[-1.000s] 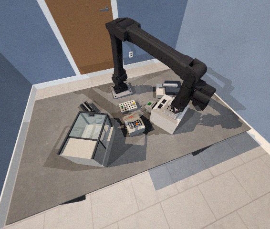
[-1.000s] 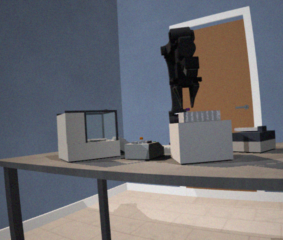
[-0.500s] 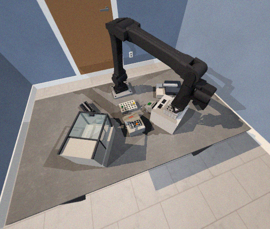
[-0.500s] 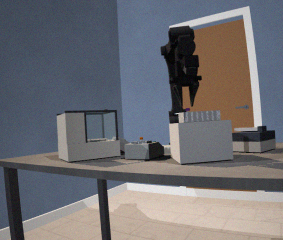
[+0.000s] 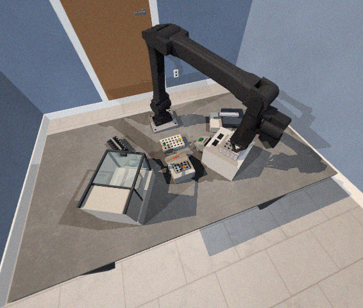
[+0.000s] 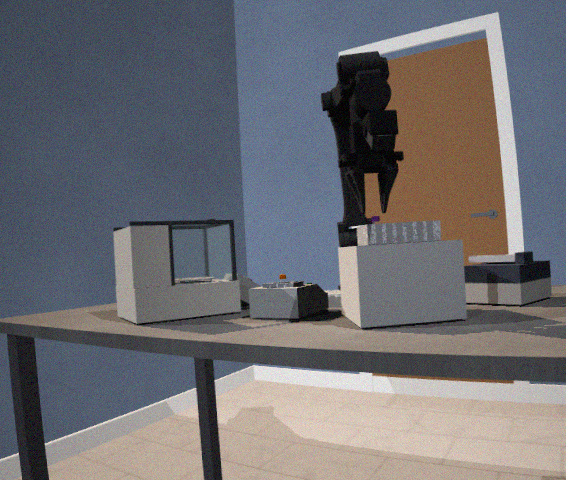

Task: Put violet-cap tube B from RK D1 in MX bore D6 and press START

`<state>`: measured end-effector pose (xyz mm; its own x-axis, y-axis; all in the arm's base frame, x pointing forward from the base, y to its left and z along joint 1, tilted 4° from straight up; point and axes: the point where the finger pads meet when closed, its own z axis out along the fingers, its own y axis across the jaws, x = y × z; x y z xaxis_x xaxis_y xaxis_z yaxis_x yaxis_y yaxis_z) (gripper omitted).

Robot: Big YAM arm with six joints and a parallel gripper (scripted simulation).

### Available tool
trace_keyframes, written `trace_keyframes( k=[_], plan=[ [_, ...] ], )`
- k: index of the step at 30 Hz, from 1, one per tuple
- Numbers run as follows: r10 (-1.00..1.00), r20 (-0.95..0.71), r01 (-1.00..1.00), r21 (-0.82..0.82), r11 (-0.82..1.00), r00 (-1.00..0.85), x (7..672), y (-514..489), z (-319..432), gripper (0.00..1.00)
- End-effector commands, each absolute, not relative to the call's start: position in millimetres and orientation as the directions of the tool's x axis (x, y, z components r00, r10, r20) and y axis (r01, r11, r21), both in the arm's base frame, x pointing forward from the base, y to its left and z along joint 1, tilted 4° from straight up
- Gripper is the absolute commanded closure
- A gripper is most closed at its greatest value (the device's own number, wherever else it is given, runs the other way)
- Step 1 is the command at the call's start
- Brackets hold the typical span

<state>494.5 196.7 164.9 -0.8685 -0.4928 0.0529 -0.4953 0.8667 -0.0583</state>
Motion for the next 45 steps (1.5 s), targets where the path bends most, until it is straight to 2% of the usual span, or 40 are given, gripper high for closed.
trace_keyframes(
  k=[1, 45],
  plan=[
    [-0.493, -0.041, -0.490, -0.068, 0.869, -0.869, 511.0, 209.3, 207.5, 0.64],
    [-0.494, -0.034, -0.491, -0.066, 0.869, -0.869, 508.8, 213.4, 241.5, 0.64]
  ],
)
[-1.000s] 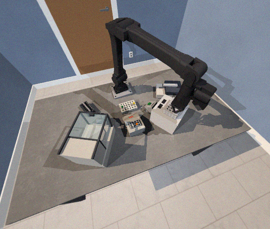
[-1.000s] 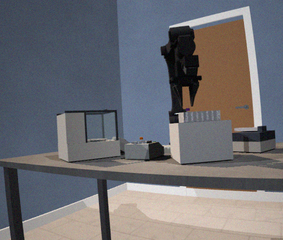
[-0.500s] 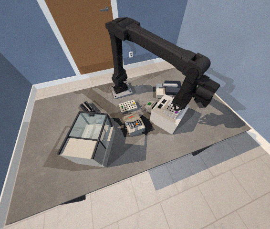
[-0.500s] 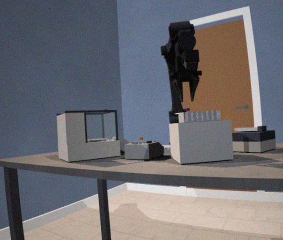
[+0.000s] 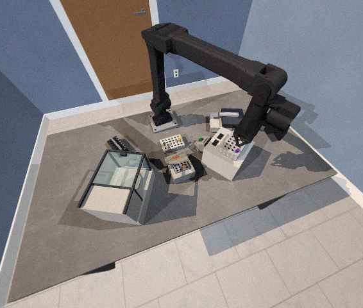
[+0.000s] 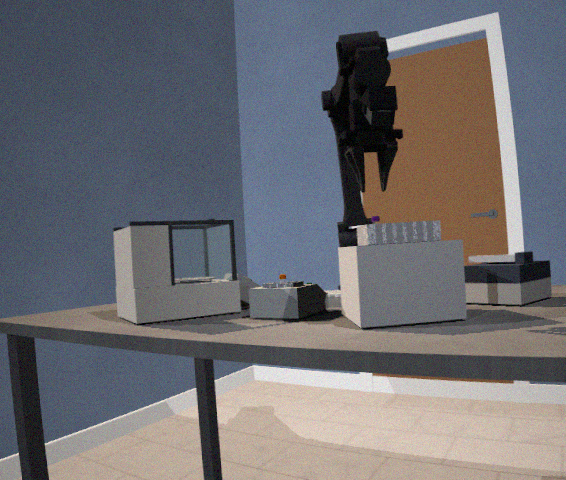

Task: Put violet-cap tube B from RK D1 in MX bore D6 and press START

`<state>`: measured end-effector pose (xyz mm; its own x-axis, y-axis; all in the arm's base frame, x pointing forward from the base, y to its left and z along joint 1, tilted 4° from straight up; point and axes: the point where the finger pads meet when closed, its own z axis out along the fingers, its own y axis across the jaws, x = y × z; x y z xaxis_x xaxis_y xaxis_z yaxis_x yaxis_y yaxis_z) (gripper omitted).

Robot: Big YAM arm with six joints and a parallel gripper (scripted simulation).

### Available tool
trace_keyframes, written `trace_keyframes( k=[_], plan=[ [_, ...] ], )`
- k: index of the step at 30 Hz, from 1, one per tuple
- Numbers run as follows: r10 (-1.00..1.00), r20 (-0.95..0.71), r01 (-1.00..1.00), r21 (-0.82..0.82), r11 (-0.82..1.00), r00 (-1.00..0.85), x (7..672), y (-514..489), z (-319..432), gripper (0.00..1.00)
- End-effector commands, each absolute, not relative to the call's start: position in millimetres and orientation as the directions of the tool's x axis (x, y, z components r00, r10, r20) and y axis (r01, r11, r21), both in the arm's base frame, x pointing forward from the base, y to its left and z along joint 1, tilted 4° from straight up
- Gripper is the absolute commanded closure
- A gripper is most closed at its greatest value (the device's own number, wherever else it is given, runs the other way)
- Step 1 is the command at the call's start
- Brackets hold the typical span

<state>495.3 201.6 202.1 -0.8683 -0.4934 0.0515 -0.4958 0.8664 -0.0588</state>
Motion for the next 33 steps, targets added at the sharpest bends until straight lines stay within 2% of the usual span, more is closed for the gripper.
trace_keyframes(
  k=[1, 9, 10, 33],
  plan=[
    [-0.494, -0.034, -0.491, -0.066, 0.869, -0.869, 508.8, 213.3, 241.5, 0.64],
    [-0.494, -0.035, -0.491, -0.066, 0.869, -0.869, 509.0, 213.4, 241.5, 0.64],
    [-0.482, 0.021, -0.483, -0.061, 0.874, -0.876, 486.3, 206.4, 220.8, 1.00],
    [-0.414, -0.002, -0.413, -0.060, 0.909, -0.910, 351.7, 159.9, 165.8, 1.00]
  ],
)
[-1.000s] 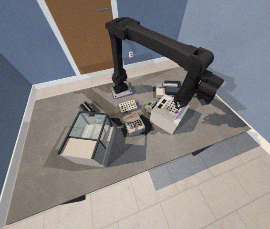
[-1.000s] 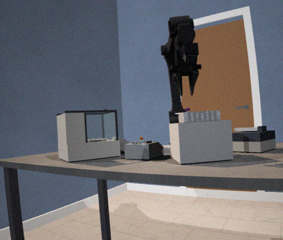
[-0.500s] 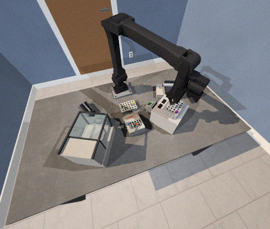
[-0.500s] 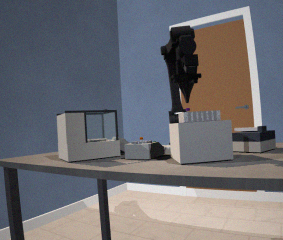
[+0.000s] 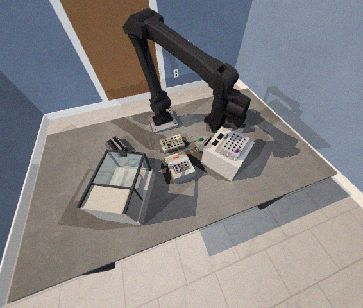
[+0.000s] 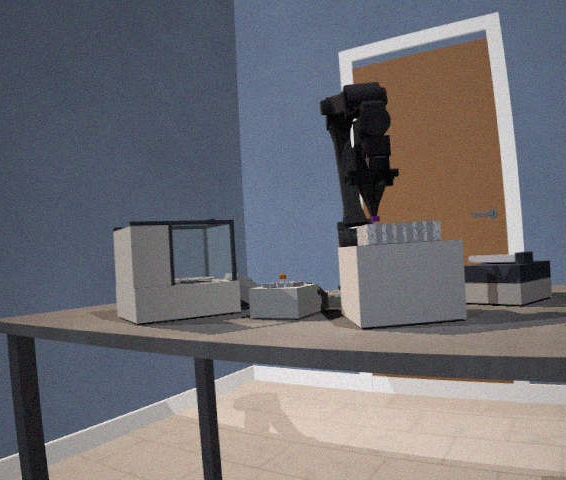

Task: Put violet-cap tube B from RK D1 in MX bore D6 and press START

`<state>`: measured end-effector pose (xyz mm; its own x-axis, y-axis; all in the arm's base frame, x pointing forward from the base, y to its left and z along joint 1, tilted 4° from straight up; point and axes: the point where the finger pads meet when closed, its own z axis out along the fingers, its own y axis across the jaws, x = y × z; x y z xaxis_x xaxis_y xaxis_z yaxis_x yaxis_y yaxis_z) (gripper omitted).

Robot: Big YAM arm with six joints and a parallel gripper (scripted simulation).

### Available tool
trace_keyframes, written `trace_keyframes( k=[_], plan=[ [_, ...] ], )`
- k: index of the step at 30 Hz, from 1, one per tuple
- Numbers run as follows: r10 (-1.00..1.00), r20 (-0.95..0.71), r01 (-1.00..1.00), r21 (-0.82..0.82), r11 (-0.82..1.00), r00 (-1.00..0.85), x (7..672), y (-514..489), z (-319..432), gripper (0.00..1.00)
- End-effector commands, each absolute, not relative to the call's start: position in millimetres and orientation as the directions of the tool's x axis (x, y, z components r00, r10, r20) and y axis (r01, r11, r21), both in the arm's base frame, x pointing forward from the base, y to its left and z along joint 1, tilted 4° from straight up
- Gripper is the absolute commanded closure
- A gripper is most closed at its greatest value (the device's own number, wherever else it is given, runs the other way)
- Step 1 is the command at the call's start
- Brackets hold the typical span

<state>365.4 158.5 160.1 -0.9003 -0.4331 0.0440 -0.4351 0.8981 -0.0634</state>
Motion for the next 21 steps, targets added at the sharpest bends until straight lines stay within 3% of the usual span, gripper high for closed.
trace_keyframes(
  k=[1, 10, 21],
  plan=[
    [-0.414, -0.002, -0.413, -0.060, 0.909, -0.910, 344.3, 157.3, 163.0, 1.00],
    [-0.390, -0.004, -0.389, -0.060, 0.919, -0.921, 291.3, 138.6, 142.5, 1.00],
    [-0.380, -0.030, -0.378, -0.059, 0.924, -0.924, 315.4, 143.1, 152.8, 1.00]
  ],
)
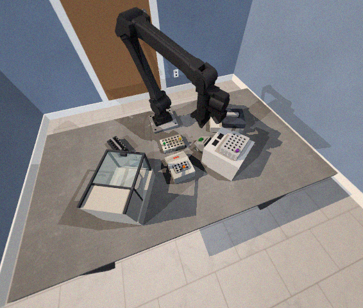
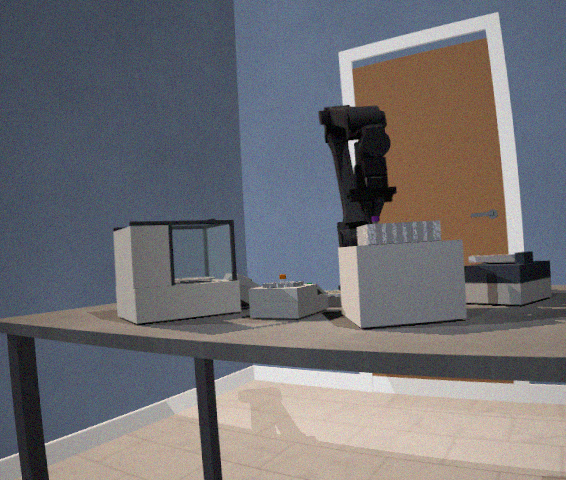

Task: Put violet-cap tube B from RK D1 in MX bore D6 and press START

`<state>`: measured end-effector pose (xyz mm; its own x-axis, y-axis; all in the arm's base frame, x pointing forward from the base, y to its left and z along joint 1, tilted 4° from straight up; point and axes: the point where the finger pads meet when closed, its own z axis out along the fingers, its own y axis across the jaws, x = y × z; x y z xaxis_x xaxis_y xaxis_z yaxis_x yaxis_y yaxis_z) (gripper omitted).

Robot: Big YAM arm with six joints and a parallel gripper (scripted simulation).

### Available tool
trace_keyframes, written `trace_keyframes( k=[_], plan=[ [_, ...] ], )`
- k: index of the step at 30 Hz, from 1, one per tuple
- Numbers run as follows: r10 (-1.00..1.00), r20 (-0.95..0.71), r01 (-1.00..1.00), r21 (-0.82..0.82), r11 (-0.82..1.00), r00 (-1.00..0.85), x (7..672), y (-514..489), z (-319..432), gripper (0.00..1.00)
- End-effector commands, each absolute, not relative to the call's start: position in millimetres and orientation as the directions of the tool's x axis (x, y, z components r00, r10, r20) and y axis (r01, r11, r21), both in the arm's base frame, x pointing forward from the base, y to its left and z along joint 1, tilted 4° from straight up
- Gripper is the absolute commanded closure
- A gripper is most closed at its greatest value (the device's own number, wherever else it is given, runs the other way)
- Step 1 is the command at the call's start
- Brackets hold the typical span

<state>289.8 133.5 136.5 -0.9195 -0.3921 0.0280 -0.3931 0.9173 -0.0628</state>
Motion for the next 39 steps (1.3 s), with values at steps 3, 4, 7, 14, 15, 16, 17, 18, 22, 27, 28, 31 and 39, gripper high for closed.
trace_keyframes(
  k=[3, 4, 7, 14, 15, 16, 17, 18, 22, 27, 28, 31, 39],
  plan=[
    [-0.380, -0.032, -0.378, -0.059, 0.924, -0.924, 316.8, 143.0, 152.9, 1.00],
    [-0.380, -0.032, -0.378, -0.059, 0.924, -0.924, 316.8, 143.0, 152.9, 1.00],
    [-0.384, -0.030, -0.381, -0.059, 0.923, -0.923, 317.0, 143.5, 152.6, 1.00],
    [-0.387, -0.031, -0.385, -0.059, 0.921, -0.922, 318.9, 144.1, 152.1, 1.00],
    [-0.387, -0.031, -0.385, -0.059, 0.921, -0.922, 319.1, 143.9, 152.1, 1.00],
    [-0.387, -0.029, -0.385, -0.059, 0.921, -0.922, 319.1, 143.7, 152.1, 1.00],
    [-0.387, -0.029, -0.385, -0.059, 0.921, -0.922, 319.3, 143.6, 152.1, 1.00],
    [-0.387, -0.029, -0.385, -0.059, 0.921, -0.922, 319.5, 143.7, 152.1, 1.00],
    [-0.389, -0.029, -0.387, -0.059, 0.920, -0.921, 319.6, 144.4, 152.1, 1.00],
    [-0.388, -0.028, -0.386, -0.059, 0.920, -0.921, 320.5, 144.2, 152.4, 1.00],
    [-0.388, -0.027, -0.386, -0.059, 0.921, -0.921, 320.7, 144.1, 152.5, 1.00],
    [-0.400, -0.035, -0.397, -0.059, 0.916, -0.916, 301.1, 134.1, 140.8, 1.00],
    [-0.435, -0.226, -0.435, -0.053, 0.899, -0.872, 293.1, 129.1, 140.1, 1.00]
  ],
)
